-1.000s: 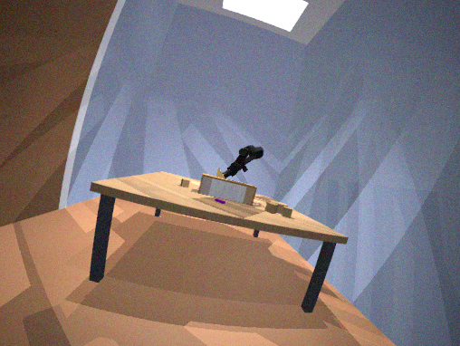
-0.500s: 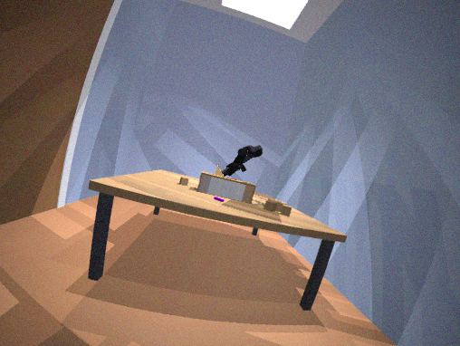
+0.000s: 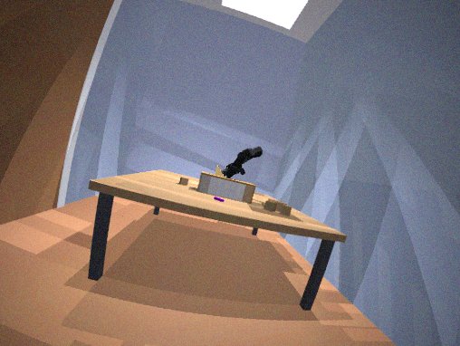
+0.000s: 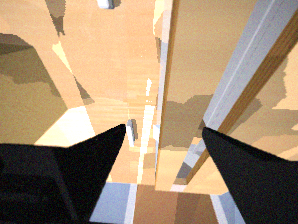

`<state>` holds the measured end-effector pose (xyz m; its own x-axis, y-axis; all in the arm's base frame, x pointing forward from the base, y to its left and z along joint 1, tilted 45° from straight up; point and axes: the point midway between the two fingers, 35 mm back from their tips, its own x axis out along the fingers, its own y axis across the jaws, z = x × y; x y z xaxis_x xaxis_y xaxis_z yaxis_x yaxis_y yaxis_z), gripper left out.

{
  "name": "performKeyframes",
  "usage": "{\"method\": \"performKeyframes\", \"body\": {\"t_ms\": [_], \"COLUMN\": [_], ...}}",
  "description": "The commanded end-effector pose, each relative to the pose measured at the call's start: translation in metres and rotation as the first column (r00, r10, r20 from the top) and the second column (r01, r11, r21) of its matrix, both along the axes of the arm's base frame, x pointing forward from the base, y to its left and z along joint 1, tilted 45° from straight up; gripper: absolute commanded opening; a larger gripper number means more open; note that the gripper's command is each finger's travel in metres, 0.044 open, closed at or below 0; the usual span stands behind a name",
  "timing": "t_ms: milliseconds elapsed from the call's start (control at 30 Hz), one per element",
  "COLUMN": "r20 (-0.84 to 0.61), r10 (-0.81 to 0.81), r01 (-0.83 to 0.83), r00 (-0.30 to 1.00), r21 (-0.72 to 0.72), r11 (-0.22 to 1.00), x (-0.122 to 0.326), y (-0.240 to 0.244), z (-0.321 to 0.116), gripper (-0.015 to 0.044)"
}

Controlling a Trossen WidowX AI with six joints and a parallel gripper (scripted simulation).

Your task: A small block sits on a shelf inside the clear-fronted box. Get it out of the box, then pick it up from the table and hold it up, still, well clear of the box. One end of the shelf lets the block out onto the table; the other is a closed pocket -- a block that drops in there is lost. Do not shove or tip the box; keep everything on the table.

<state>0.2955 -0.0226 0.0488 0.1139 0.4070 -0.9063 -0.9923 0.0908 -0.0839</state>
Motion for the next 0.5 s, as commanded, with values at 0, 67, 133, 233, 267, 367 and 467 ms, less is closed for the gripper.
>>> {"method": "performKeyframes", "body": {"t_ms": [0, 67, 133, 233, 267, 367, 467], "r20": [-0.005, -0.005, -0.005, -0.005, -0.005, -0.005, -0.004], "r10": [0.001, 0.001, 0.001, 0.001, 0.001, 0.001, 0.001], "r01": [-0.001, -0.001, -0.001, -0.001, -0.001, -0.001, -0.001], "r00": [1.000, 1.000, 1.000, 1.000, 1.000, 1.000, 1.000], "r21": [0.006, 0.006, 0.006, 0.007, 0.007, 0.008, 0.008], "r11": [1.000, 1.000, 1.000, 1.000, 1.000, 1.000, 1.000], "x": [0.000, 0.000, 0.000, 0.000, 0.000, 0.001, 0.001], "y": [0.007, 0.009, 0.011, 0.014, 0.016, 0.019, 0.022], "z": [-0.006, -0.008, -0.011, -0.014, -0.015, -0.019, -0.022], "gripper": [0.0400, 0.0400, 0.0400, 0.0400, 0.0400, 0.0400, 0.0400]}}
